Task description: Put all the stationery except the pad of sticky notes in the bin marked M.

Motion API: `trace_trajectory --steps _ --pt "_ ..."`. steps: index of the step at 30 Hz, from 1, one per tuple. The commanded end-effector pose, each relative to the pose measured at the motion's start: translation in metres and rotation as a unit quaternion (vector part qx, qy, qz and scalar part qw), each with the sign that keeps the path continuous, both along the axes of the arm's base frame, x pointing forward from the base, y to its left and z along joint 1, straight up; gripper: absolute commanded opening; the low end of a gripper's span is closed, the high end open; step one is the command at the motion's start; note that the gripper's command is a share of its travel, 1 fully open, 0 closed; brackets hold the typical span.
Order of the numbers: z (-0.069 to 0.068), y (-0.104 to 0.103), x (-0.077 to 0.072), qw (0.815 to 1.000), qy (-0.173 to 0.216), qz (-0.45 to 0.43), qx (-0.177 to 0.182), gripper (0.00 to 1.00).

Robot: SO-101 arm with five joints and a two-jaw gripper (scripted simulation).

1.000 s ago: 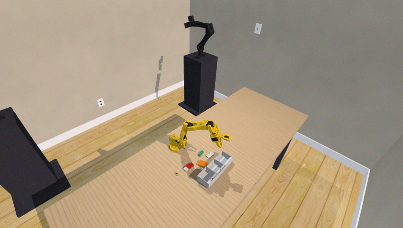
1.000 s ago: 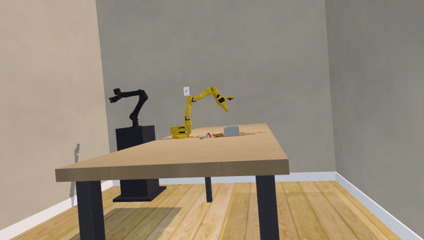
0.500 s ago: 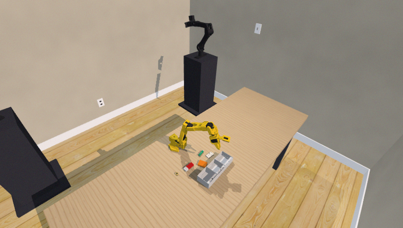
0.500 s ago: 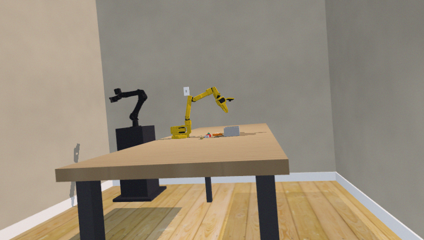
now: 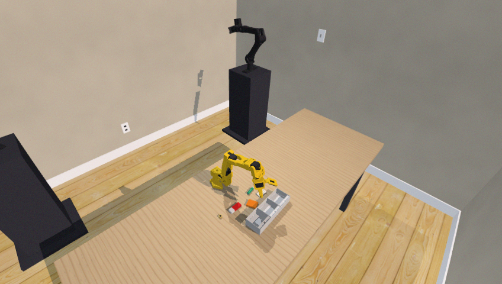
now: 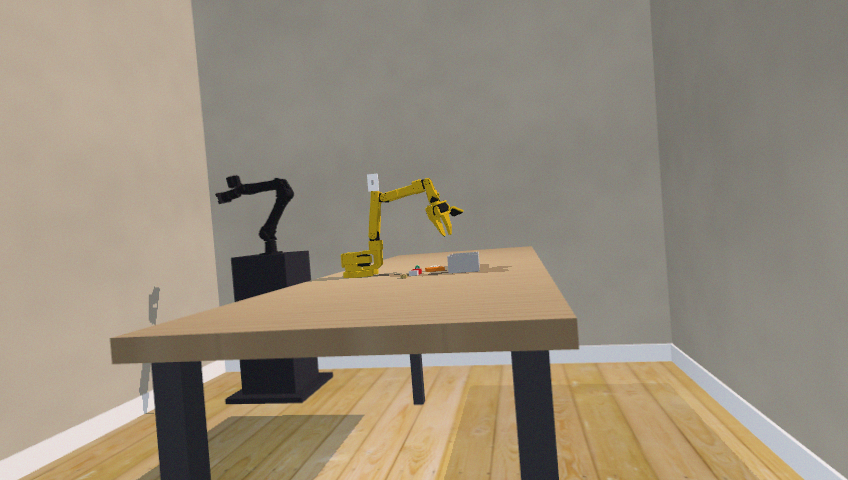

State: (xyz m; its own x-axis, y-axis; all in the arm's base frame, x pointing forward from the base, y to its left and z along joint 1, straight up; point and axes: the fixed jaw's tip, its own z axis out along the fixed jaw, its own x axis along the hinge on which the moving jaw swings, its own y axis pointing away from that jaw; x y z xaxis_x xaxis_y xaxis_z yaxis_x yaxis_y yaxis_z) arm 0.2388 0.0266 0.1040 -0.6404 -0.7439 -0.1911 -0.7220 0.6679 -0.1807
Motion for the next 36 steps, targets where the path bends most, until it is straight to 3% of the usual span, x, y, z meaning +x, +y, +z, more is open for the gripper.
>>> trace_trajectory --steps 1,7,14,16,26,36 --pt "0.007 -0.017 -0.007 0.998 -0.030 0.047 -0.023 0.16" --pt "-0.010 -0.049 -0.029 0.988 0.016 0.143 -0.061 0.20" --pt "-0.026 -0.075 -0.057 0.965 0.063 0.244 -0.079 0.23" --pt "-0.026 -0.075 -0.057 0.965 0.063 0.244 -0.079 0.23" --pt "-0.039 -0.092 -0.085 0.934 0.098 0.334 -0.075 0.27" --pt "-0.042 -0.095 -0.091 0.926 0.105 0.355 -0.072 0.27"
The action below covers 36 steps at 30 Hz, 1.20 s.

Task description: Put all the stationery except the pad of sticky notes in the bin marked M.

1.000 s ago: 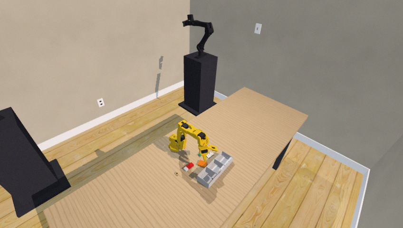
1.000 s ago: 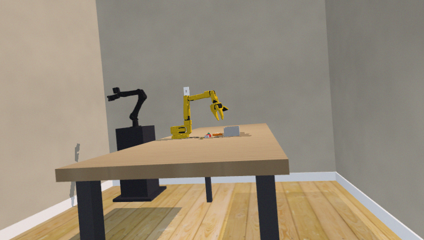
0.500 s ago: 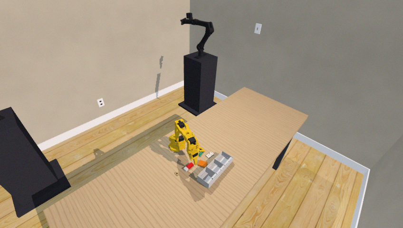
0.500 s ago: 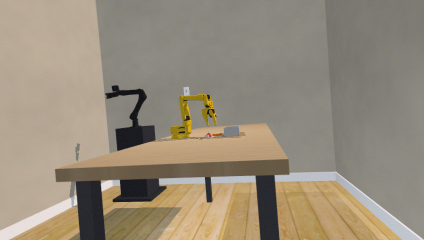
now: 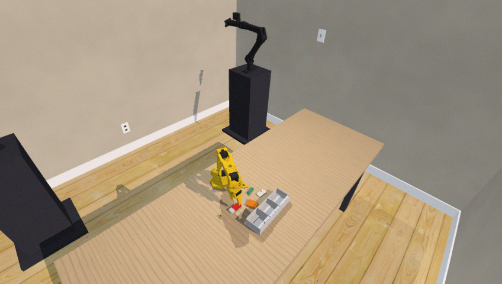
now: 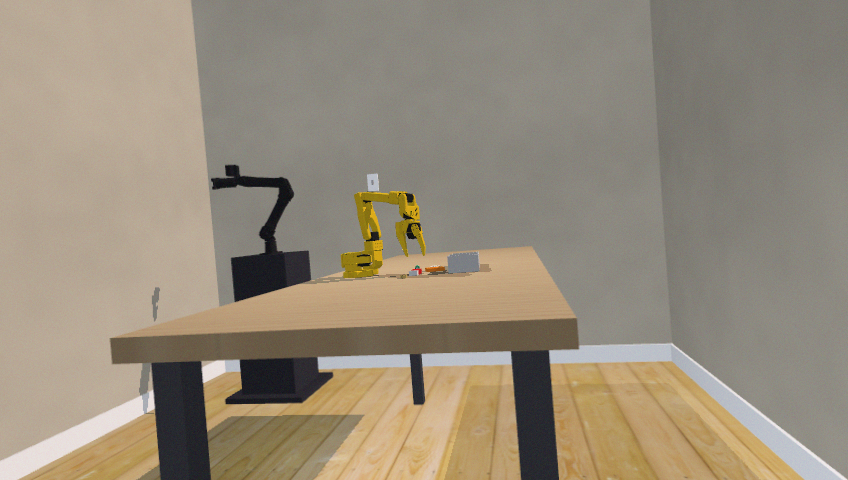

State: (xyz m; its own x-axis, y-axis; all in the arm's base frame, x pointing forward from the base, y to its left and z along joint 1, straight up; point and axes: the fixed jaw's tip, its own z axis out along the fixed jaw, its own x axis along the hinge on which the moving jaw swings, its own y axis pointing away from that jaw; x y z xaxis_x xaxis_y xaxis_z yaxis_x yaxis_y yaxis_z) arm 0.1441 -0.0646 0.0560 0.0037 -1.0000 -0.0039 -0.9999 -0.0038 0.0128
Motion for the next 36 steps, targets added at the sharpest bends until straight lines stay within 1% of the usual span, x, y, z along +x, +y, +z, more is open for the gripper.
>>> trace_trajectory --steps 1,6,7,23,29,31,36 --pt "0.006 -0.003 0.003 1.000 -0.025 0.002 -0.010 0.27" --pt "0.006 -0.003 0.003 1.000 -0.025 0.003 -0.010 0.27" --pt "0.004 -0.005 -0.001 1.000 -0.028 -0.004 -0.012 0.27" --pt "0.002 -0.005 0.000 1.000 -0.028 -0.004 -0.012 0.27" --pt "-0.006 -0.006 0.001 1.000 -0.028 -0.004 -0.012 0.27" --pt "-0.006 -0.006 0.001 1.000 -0.028 -0.004 -0.012 0.27" --pt "-0.018 -0.006 0.003 1.000 -0.028 -0.004 -0.012 0.27"
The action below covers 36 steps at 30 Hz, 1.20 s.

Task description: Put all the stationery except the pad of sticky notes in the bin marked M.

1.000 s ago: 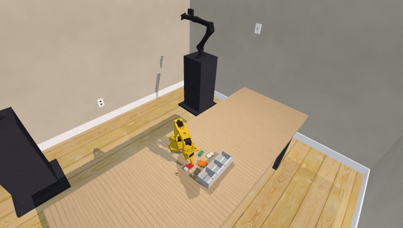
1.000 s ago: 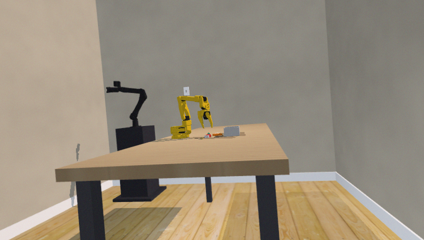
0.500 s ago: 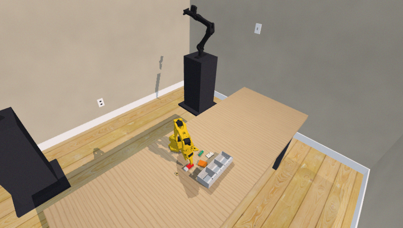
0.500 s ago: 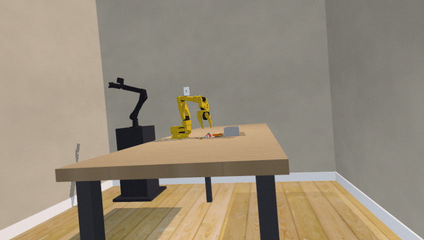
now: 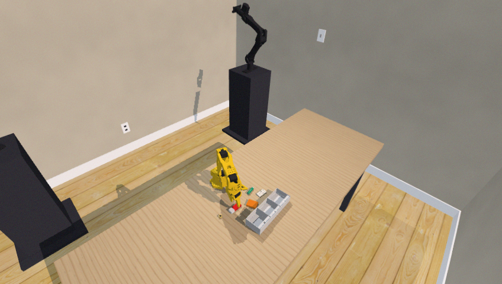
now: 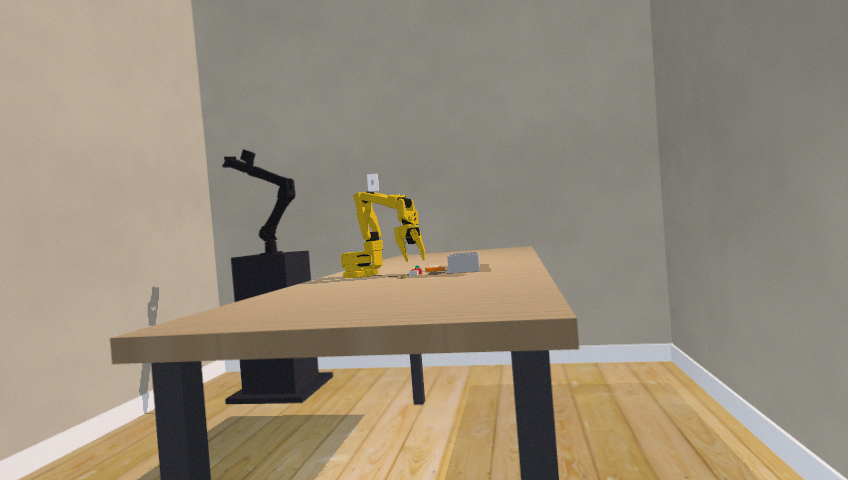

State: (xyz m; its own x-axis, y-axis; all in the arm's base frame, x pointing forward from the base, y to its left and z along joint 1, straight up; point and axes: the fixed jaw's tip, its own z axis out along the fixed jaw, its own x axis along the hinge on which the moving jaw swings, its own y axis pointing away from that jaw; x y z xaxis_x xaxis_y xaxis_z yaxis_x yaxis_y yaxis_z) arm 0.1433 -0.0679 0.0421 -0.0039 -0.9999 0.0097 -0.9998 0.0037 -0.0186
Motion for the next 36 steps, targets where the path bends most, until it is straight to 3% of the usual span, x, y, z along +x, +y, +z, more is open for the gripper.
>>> trace_trajectory --steps 1,10,17,36 --pt "-0.006 -0.003 0.004 1.000 -0.012 -0.001 -0.005 0.27" --pt "-0.028 -0.003 0.003 1.000 -0.012 -0.001 -0.005 0.27" --pt "-0.035 -0.002 0.003 1.000 -0.012 -0.001 -0.005 0.27" --pt "-0.037 -0.002 0.002 1.000 -0.012 -0.001 -0.005 0.25"
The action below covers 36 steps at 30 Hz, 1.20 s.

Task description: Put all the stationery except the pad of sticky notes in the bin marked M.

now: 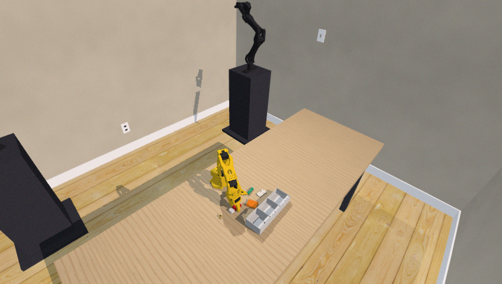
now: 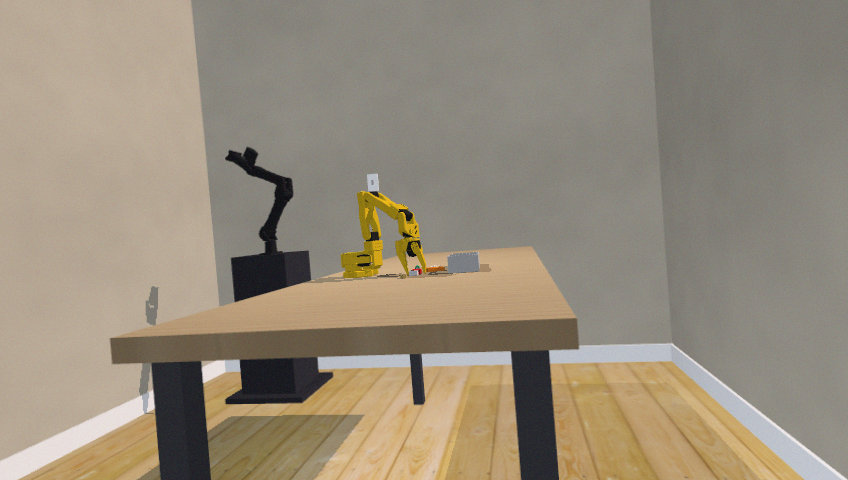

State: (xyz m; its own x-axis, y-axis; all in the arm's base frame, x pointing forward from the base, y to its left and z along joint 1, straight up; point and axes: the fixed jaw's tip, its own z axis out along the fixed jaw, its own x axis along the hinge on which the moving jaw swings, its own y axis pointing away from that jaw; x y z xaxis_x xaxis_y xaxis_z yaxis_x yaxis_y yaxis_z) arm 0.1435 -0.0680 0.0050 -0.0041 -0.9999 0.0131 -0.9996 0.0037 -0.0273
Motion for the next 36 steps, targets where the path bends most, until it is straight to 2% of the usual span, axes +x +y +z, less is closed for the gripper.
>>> trace_trajectory --steps 1,8,10,18,36 --pt "-0.0003 -0.0023 0.0020 1.000 -0.008 -0.001 -0.003 0.24" --pt "-0.0003 -0.0023 0.0020 1.000 -0.008 -0.001 -0.003 0.13" --pt "-0.0003 -0.0023 0.0020 1.000 -0.008 -0.001 -0.003 0.13" --pt "-0.0003 -0.0023 0.0020 1.000 -0.008 -0.001 -0.003 0.01" --pt "-0.0003 -0.0023 0.0020 1.000 -0.008 -0.001 -0.003 0.00"
